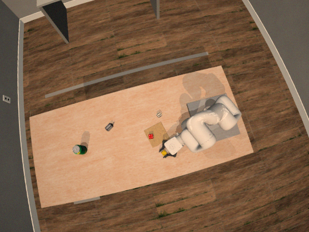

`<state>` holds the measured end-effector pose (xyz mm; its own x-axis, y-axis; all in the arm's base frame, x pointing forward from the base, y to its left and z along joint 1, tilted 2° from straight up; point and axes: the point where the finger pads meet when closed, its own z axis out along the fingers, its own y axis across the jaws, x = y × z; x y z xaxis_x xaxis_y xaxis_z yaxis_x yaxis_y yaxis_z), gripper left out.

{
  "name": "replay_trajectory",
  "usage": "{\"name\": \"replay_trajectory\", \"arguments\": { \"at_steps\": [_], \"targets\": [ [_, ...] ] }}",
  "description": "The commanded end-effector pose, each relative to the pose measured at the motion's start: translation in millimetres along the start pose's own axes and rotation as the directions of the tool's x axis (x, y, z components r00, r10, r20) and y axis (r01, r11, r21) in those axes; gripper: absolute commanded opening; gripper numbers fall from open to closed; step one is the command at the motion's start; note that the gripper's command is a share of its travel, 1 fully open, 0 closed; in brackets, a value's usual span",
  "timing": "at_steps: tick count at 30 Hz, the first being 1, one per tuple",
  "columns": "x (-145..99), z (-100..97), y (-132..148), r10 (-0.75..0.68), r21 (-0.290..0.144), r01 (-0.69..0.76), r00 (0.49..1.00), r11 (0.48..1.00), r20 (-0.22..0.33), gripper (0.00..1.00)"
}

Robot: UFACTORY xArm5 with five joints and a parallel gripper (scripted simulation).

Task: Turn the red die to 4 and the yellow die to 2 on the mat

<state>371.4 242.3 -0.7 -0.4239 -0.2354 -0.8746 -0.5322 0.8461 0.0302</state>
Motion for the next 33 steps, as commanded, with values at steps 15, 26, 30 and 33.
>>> {"name": "replay_trajectory", "arguments": {
  "at_steps": [15,26,30,33],
  "targets": [
    [-0.8,-0.1,0.0,0.000,0.000,0.000,1.000,1.000,0.002,0.47],
    [-0.8,-20.8,-0.4,0.000,0.001,0.000,1.000,1.000,0.002,0.47],
    [-0.8,-36.0,-0.7,0.000,0.001,0.000,1.000,1.000,0.002,0.47],
    [-0.8,-39.3,-0.8,0.000,0.002,0.000,1.000,1.000,0.002,0.47]
  ]
}}
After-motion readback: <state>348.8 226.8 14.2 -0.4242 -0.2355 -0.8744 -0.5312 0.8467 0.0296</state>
